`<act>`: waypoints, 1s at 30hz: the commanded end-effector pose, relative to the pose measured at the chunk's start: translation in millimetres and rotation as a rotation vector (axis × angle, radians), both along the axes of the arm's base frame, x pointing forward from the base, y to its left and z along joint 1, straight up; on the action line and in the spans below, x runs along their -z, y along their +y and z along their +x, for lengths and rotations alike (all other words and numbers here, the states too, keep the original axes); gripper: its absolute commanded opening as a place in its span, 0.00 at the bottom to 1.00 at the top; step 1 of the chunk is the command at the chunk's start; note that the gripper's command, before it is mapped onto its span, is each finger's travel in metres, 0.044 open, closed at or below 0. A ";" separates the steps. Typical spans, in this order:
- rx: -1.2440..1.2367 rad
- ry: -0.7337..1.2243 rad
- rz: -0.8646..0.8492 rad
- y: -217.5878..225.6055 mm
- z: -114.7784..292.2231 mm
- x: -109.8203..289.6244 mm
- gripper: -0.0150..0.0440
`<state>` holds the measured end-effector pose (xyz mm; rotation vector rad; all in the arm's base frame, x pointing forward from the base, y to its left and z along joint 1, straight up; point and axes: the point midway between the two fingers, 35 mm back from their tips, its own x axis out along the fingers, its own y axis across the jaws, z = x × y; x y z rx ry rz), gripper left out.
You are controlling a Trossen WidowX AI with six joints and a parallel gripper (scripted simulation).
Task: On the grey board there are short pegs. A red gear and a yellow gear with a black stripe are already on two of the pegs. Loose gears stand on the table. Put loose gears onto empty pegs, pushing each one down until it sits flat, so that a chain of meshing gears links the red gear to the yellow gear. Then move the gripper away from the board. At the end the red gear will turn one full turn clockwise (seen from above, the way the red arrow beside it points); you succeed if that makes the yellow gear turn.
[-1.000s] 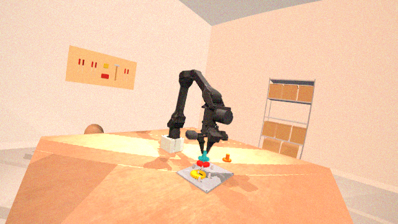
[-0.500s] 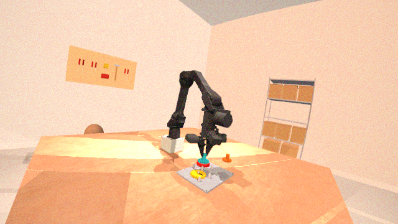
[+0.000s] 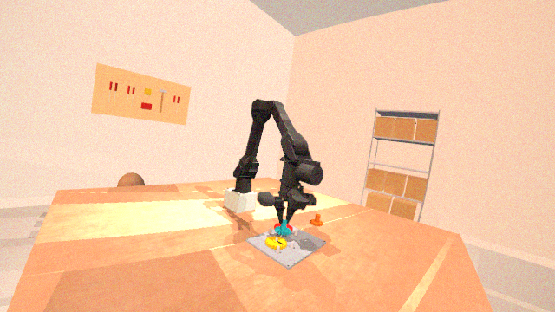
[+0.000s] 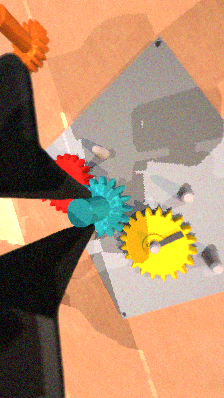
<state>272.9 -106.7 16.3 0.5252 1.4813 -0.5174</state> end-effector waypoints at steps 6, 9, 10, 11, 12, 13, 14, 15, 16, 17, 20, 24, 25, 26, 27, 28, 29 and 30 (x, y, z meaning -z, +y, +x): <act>0.186 -0.002 0.001 -0.2 -0.5 10.1 0.25; 0.237 -0.002 0.003 -0.8 -0.5 9.8 0.25; 0.236 -0.002 0.003 -0.9 -0.4 9.9 0.25; 0.230 -0.002 0.002 -1.0 -0.3 10.2 0.25; 0.224 -0.002 0.002 -1.0 -0.2 10.4 0.25; 0.214 -0.002 0.002 -1.0 0.0 10.7 0.25; 0.201 -0.002 0.002 -0.9 0.2 11.1 0.25; 0.183 -0.002 0.001 -0.8 0.3 11.4 0.25; 0.162 -0.002 0.001 -0.7 0.5 11.8 0.25; 0.146 -0.002 0.000 -0.5 0.5 12.0 0.25; 0.088 -0.001 -0.001 -0.1 0.5 12.7 0.25; -0.011 -0.001 -0.004 0.2 -0.1 13.8 0.25; -0.033 -0.001 -0.004 0.2 -0.3 14.1 0.25; -0.054 -0.001 -0.005 0.1 -0.4 14.3 0.25; -0.073 0.000 -0.005 0.0 -0.5 14.6 0.25; -0.090 0.000 -0.006 -0.1 -0.6 14.8 0.25; -0.105 0.000 -0.006 -0.3 -0.7 15.0 0.25; -0.122 0.000 -0.007 -0.5 -0.7 15.3 0.25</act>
